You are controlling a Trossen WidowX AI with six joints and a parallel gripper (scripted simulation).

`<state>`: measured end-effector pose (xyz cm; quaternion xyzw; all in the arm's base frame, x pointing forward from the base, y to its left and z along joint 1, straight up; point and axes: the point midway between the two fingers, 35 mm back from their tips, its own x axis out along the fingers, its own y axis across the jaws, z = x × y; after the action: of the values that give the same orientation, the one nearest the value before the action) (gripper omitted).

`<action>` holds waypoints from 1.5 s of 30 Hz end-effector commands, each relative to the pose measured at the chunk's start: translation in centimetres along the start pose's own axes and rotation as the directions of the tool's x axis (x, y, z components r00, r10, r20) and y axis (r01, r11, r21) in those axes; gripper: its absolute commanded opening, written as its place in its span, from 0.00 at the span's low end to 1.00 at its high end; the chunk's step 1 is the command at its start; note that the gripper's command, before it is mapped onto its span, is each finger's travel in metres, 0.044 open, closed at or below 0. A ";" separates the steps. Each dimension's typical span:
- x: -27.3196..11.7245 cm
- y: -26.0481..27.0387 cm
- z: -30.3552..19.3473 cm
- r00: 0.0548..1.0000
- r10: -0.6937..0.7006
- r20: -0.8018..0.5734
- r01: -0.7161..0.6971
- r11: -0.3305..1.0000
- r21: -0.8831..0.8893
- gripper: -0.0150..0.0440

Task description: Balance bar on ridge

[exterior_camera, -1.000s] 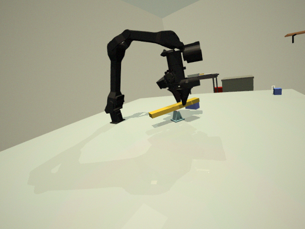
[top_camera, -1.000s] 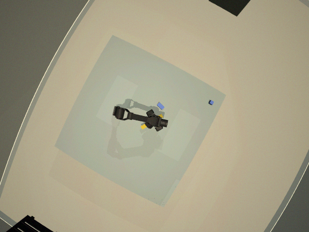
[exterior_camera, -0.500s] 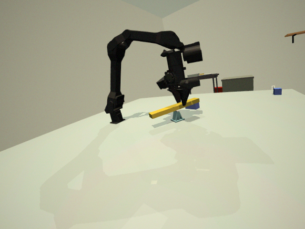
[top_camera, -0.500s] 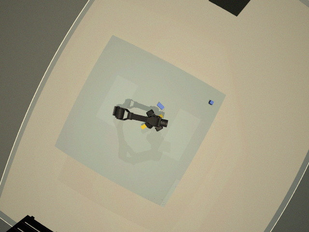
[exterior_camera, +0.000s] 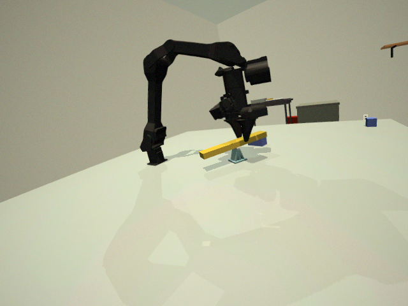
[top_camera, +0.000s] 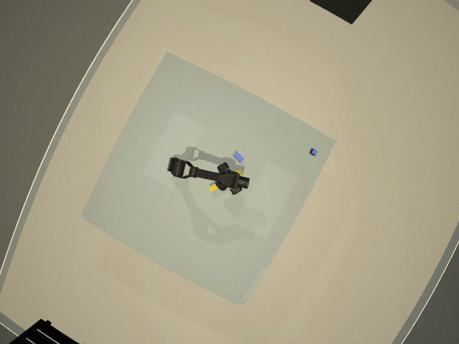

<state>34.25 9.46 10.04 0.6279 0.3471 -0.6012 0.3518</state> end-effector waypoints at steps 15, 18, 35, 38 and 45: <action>0.3 0.0 0.0 1.000 0.001 0.003 -0.001 1.000 -0.002 0.25; 0.3 0.0 0.0 1.000 0.001 0.003 -0.001 1.000 -0.002 0.25; 0.4 0.0 0.1 1.000 0.001 0.003 -0.001 1.000 -0.002 0.25; 0.4 0.0 0.1 1.000 0.001 0.003 -0.001 1.000 -0.002 0.25; 0.5 0.0 0.1 1.000 0.001 0.003 -0.001 1.000 -0.002 0.25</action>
<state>34.25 9.44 9.71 0.6281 0.3467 -0.6012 0.3519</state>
